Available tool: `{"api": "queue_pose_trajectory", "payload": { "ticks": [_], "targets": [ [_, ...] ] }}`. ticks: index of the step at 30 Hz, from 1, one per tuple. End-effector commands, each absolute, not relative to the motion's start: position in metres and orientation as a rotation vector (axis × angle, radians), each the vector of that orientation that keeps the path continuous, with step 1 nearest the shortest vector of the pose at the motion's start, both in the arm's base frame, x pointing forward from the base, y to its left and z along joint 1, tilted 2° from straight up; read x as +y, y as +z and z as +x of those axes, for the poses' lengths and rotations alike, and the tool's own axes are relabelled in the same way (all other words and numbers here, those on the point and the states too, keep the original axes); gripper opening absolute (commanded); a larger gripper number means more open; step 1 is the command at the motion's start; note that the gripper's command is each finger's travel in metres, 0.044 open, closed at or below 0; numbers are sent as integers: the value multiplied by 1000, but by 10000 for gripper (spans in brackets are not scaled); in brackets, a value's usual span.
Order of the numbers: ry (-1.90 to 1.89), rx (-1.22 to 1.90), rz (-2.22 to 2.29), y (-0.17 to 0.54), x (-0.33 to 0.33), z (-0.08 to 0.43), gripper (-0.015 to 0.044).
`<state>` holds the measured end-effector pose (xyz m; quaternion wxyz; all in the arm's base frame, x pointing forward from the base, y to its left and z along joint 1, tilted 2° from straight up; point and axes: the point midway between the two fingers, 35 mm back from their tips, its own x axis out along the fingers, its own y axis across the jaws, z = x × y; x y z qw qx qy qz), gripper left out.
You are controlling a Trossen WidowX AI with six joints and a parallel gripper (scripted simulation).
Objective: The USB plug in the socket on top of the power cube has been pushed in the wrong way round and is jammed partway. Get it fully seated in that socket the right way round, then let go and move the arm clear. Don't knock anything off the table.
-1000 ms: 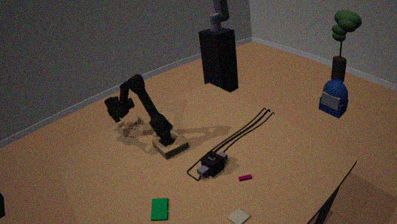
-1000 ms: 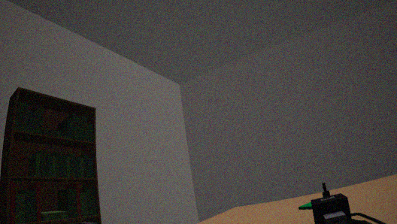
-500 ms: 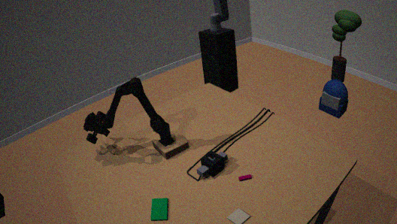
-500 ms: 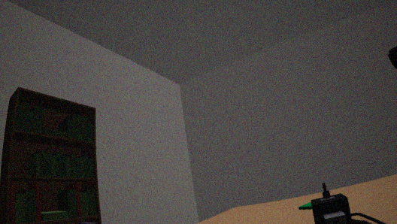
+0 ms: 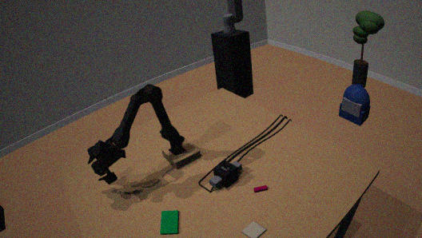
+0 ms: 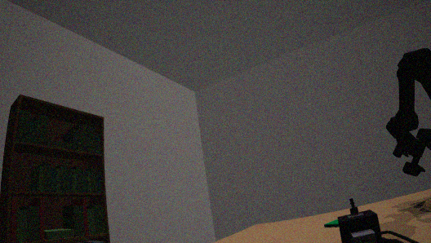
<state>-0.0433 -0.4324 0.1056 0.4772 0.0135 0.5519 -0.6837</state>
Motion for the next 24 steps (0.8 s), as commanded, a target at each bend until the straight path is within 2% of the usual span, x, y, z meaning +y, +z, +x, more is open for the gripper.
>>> {"api": "queue_pose_trajectory", "payload": {
  "ticks": [1,7,14,19,24],
  "targets": [
    [-1398,1392,-88,108,-430,32,440],
    [-914,1432,-322,110,-392,159,440],
    [-283,1445,-606,109,-290,276,440],
    [166,1402,-809,112,-194,326,440],
    [619,1315,-1004,120,-90,341,440]
  ]
}}
